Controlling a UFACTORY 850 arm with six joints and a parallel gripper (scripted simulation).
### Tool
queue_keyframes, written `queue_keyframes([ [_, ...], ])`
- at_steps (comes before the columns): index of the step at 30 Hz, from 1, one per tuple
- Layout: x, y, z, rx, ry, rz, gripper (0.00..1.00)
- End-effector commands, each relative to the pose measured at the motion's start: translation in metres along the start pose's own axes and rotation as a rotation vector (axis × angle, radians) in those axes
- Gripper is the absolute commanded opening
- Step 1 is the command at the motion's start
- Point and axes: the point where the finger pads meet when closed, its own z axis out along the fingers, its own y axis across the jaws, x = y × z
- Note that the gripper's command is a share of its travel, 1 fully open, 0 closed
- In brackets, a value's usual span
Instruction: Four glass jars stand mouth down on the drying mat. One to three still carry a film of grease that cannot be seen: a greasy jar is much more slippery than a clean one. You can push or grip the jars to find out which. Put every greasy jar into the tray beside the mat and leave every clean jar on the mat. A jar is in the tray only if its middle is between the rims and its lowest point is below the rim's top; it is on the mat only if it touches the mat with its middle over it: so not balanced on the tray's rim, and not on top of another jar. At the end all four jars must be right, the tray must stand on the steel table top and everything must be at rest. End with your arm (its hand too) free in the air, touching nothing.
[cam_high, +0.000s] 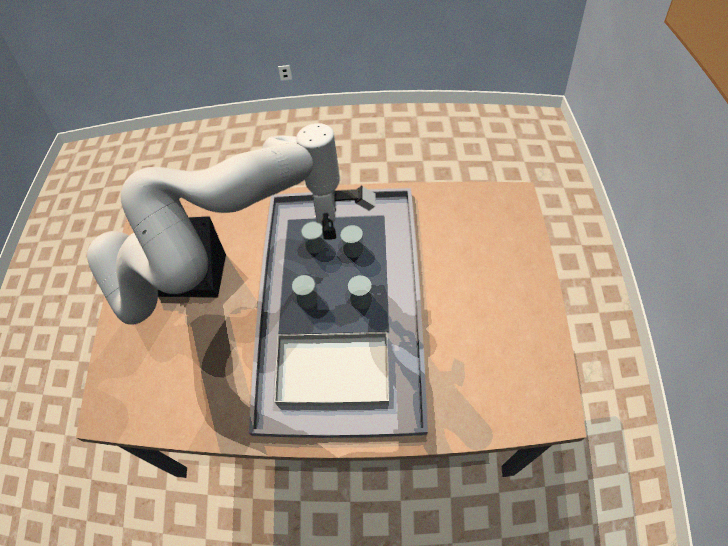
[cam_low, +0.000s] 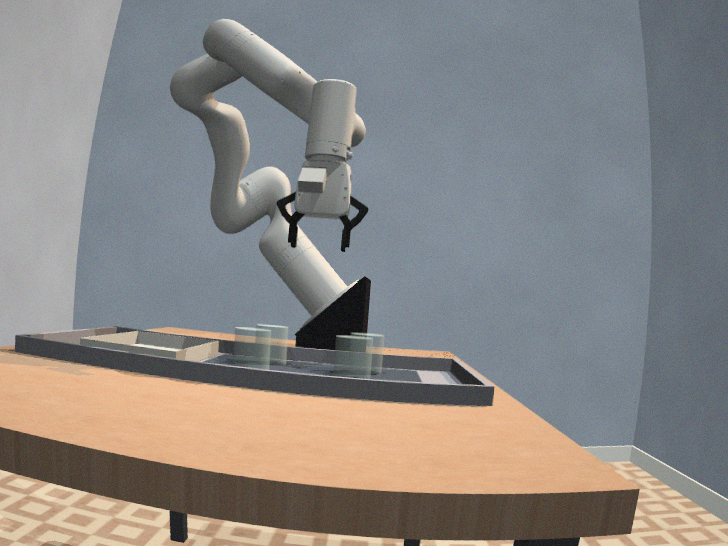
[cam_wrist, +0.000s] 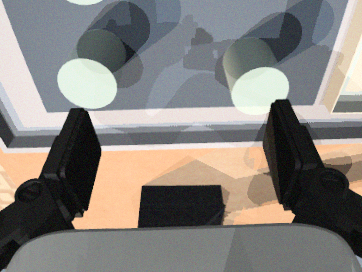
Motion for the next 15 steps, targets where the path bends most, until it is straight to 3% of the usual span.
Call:
queue_keyframes([
  [1, -0.0054, -0.0010, -0.0012, 0.009, -0.002, 0.015, 1.00],
  [12, -0.0120, -0.0017, -0.0001, 0.010, -0.012, 0.027, 1.00],
  [13, -0.0120, -0.0017, -0.0001, 0.010, -0.012, 0.027, 0.00],
  [15, -0.0120, -0.0017, -0.0001, 0.010, -0.012, 0.027, 0.00],
])
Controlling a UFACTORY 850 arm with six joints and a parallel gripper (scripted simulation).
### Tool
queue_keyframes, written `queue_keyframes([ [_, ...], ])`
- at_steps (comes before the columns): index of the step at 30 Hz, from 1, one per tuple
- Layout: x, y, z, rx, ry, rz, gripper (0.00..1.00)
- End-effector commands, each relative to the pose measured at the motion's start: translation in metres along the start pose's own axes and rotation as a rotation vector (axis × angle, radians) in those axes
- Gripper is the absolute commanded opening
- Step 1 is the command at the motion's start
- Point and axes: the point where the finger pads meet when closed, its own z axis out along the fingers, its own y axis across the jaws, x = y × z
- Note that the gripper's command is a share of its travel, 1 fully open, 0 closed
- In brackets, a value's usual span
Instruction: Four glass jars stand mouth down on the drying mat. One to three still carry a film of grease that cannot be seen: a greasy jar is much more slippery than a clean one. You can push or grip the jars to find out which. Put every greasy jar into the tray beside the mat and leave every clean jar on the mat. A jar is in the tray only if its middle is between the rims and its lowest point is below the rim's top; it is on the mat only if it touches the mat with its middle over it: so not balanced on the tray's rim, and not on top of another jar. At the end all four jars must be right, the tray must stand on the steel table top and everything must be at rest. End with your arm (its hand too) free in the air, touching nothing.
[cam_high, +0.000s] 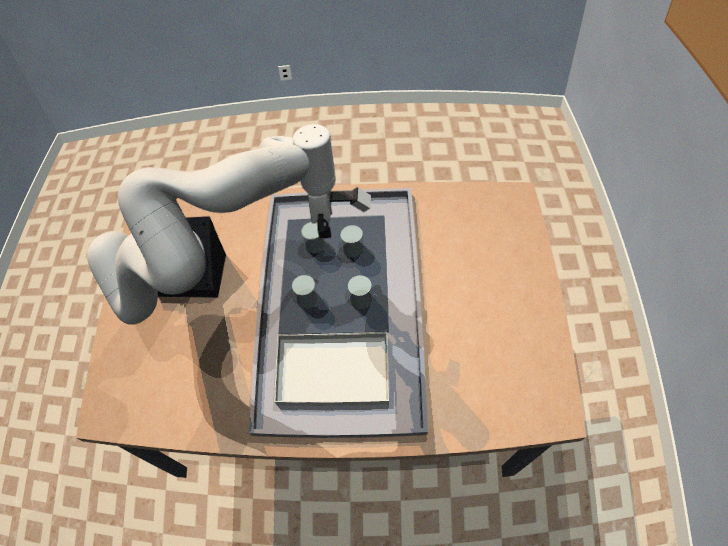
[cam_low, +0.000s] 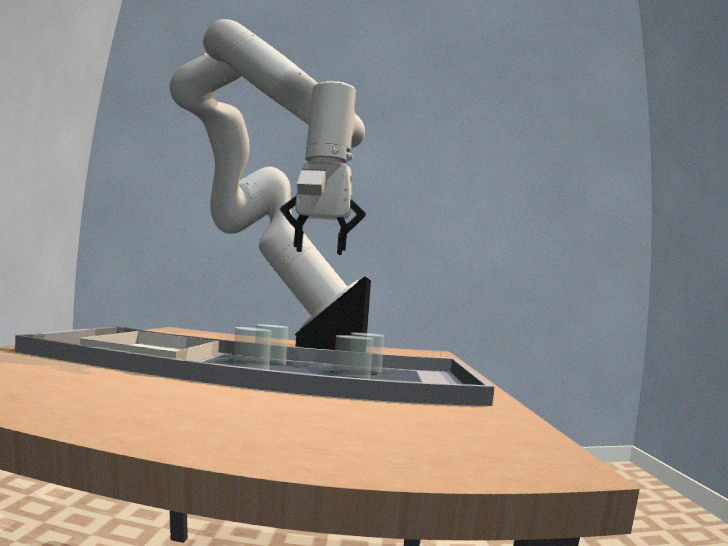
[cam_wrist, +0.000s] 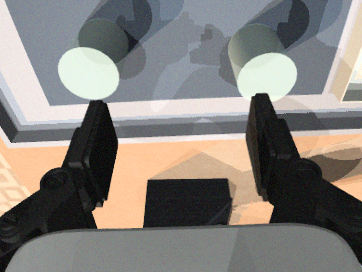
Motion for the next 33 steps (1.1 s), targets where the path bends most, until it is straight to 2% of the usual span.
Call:
queue_keyframes([
  [1, 0.001, 0.000, -0.001, 0.001, 0.001, 0.001, 0.00],
  [19, 0.001, 0.000, -0.001, 0.001, 0.001, 0.001, 0.00],
  [29, 0.001, 0.000, 0.080, 0.001, 0.001, 0.001, 0.00],
  [31, 0.001, 0.000, 0.080, 0.001, 0.001, 0.001, 0.00],
  [33, 0.003, 0.016, 0.080, 0.001, 0.001, 0.001, 0.00],
])
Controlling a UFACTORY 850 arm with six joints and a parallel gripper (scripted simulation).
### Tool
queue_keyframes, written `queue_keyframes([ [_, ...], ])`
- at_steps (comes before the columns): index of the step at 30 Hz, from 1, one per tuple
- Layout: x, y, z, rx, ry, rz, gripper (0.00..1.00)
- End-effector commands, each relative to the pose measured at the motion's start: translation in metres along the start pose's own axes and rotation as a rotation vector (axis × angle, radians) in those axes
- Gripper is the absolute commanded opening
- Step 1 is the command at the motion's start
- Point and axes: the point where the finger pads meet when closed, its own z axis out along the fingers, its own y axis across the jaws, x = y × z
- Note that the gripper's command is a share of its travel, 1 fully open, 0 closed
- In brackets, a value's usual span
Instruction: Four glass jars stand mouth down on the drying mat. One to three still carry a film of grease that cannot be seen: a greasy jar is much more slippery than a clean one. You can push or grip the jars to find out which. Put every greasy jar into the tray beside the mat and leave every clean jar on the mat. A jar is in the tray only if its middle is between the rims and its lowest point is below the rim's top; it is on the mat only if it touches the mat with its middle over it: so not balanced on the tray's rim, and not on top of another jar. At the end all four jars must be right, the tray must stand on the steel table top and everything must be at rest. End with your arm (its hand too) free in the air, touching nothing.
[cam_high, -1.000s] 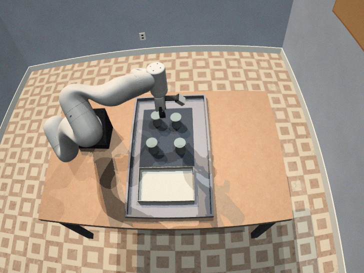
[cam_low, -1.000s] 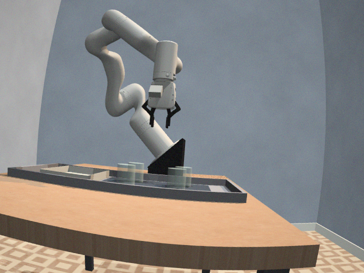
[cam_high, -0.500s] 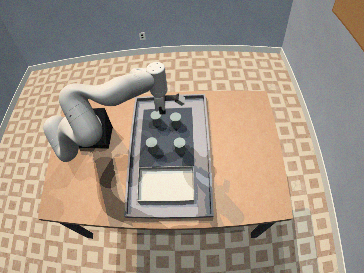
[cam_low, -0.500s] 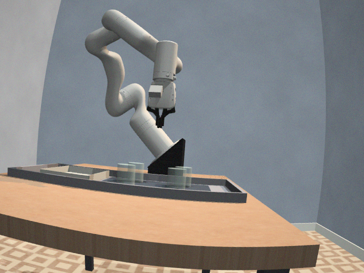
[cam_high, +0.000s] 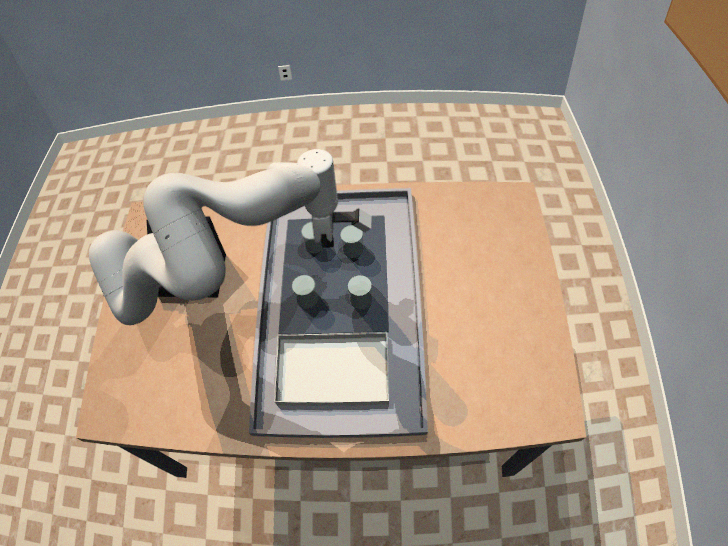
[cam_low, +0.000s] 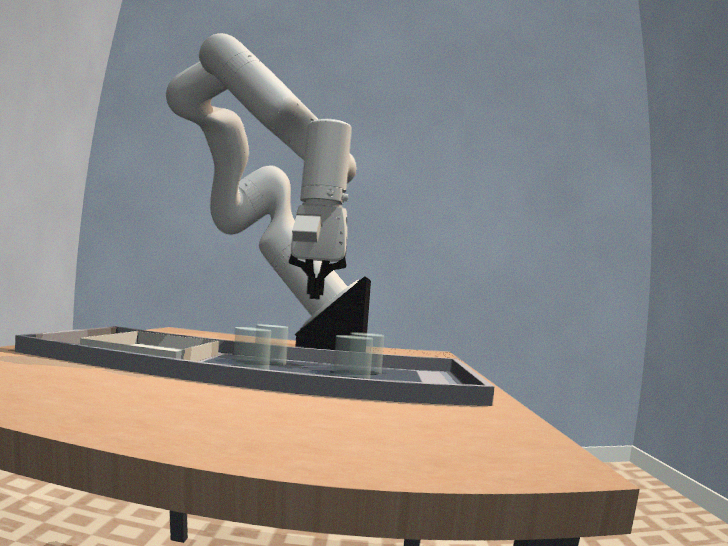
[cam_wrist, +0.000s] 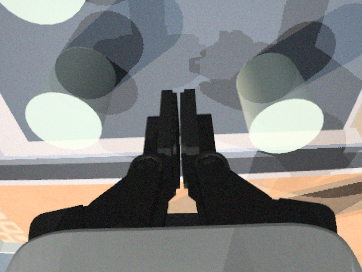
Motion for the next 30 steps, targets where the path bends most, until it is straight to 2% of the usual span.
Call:
queue_keyframes([
  [1, 0.007, 0.023, 0.001, 0.001, 0.006, 0.004, 0.00],
  [3, 0.007, 0.023, 0.001, 0.001, 0.006, 0.004, 0.00],
  [12, 0.020, 0.096, 0.000, 0.001, 0.006, 0.004, 0.00],
  [14, 0.020, 0.096, 0.000, 0.001, 0.006, 0.004, 0.00],
  [18, 0.020, 0.096, 0.020, 0.001, 0.006, 0.004, 0.00],
  [20, 0.020, 0.096, 0.020, 0.001, 0.006, 0.004, 0.00],
  [30, 0.020, 0.096, 0.067, 0.001, 0.006, 0.004, 0.00],
])
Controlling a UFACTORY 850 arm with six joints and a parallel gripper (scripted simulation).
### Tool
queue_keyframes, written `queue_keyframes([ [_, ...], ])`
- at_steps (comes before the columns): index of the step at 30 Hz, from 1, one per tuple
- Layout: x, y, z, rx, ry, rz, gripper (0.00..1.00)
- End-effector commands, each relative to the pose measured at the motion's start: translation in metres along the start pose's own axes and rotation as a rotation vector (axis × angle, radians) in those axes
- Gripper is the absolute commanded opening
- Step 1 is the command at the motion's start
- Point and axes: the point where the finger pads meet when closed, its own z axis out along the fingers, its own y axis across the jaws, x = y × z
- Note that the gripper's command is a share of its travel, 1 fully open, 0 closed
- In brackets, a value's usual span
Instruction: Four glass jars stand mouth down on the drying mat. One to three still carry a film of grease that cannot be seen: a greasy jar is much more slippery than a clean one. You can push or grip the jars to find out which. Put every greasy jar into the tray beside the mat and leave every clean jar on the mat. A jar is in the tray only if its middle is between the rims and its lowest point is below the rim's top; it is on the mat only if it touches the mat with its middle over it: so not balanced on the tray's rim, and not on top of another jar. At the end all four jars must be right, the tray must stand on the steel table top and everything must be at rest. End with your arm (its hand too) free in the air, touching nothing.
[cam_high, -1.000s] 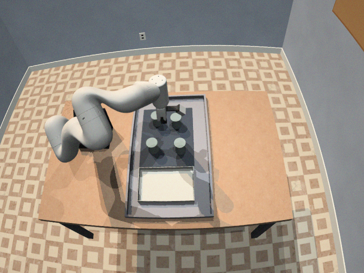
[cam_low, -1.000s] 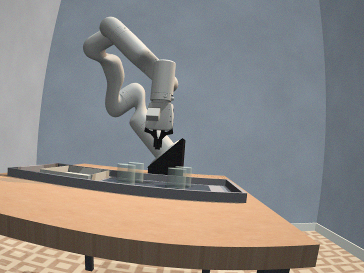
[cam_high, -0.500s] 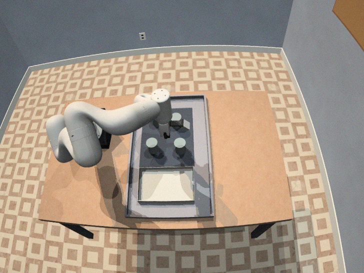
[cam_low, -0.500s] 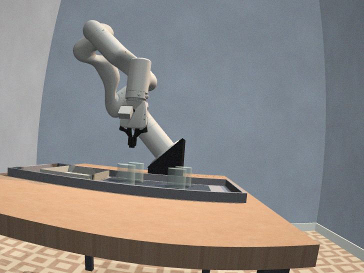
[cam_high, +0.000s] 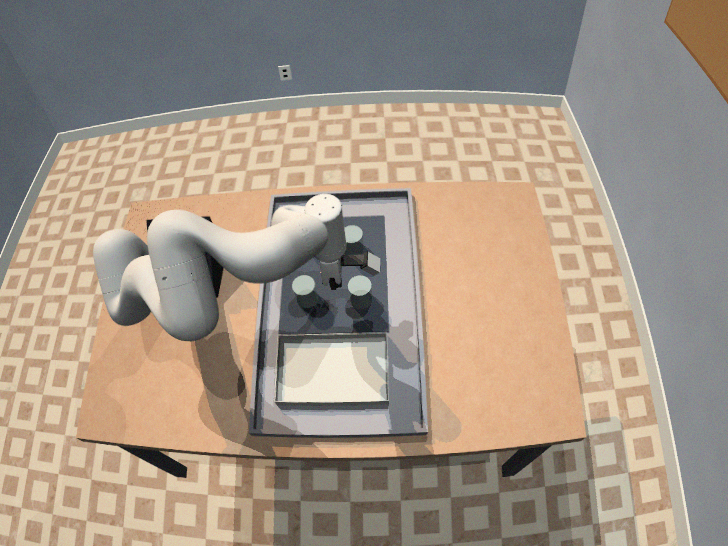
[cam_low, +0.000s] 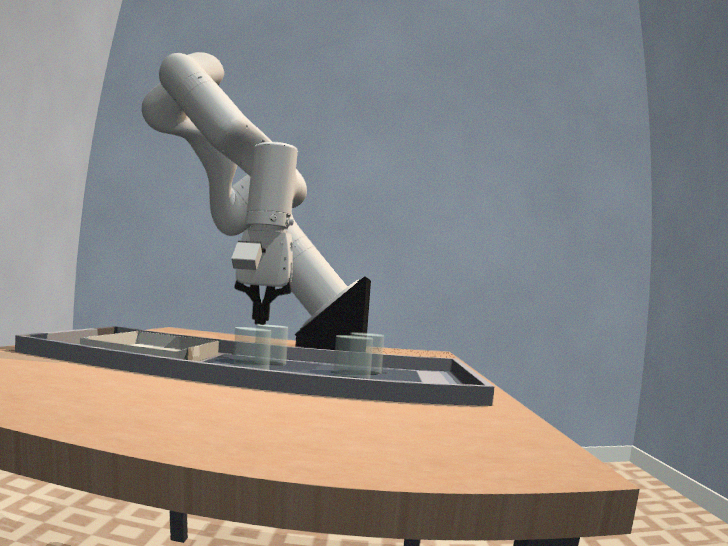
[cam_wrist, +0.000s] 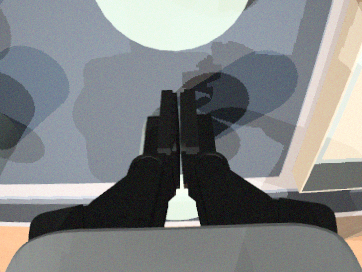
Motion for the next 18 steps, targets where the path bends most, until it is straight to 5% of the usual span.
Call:
queue_keyframes([
  [1, 0.0014, 0.0001, 0.0176, 0.000, 0.003, 0.001, 0.00],
  [18, 0.0027, 0.0001, 0.0224, 0.000, 0.003, 0.001, 0.00],
])
